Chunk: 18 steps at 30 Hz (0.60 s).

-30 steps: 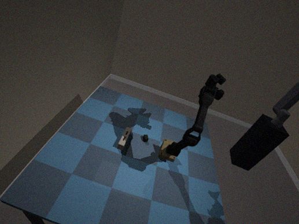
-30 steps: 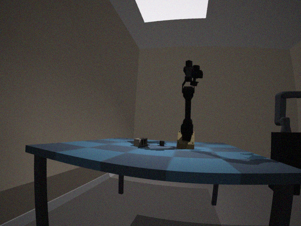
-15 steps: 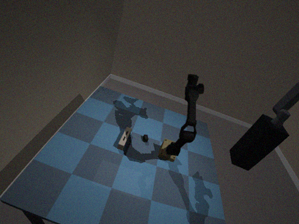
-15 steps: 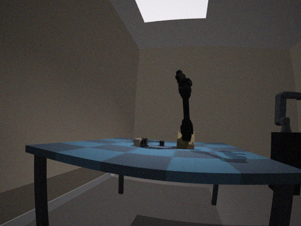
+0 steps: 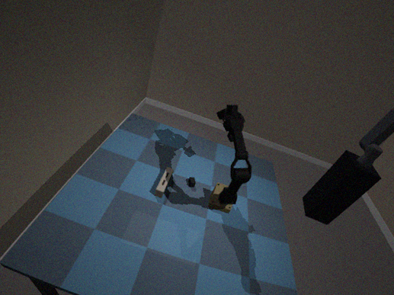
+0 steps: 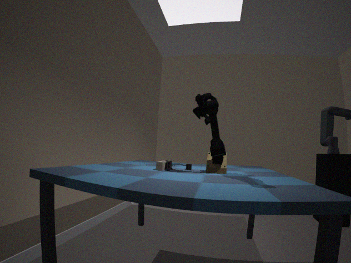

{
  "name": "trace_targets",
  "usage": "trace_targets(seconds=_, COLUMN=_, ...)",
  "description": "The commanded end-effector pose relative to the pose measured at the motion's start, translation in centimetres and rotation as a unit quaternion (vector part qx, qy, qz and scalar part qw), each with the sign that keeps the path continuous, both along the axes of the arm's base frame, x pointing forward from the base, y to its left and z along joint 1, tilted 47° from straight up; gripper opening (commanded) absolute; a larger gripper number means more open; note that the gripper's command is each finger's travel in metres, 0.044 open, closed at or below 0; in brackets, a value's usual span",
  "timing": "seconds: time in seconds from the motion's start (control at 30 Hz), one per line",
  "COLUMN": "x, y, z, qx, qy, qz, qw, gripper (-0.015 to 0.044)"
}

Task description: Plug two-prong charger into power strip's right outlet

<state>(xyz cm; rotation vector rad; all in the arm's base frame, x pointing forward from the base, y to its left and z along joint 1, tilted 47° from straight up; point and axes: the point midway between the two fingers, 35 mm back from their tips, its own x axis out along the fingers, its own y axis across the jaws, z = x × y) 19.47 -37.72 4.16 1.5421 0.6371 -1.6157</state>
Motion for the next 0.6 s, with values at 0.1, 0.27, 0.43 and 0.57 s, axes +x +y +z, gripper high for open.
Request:
trace_targets(seconds=0.1, x=2.5, y=5.7, z=-3.4, qx=0.089, qy=0.001, qz=0.126, qw=0.988, gripper=0.0440)
trace_targets(seconds=0.27, x=3.7, y=10.1, z=-5.4, qx=0.152, qy=-0.003, qz=0.213, qw=0.965, gripper=0.0440)
trace_targets(seconds=0.43, x=4.4, y=14.5, z=-7.0, qx=0.213, qy=-0.011, qz=0.292, qw=0.932, gripper=0.0440)
trace_targets(seconds=0.57, x=4.6, y=18.1, z=-7.9, qx=0.260, qy=-0.021, qz=0.350, qw=0.900, gripper=0.0440)
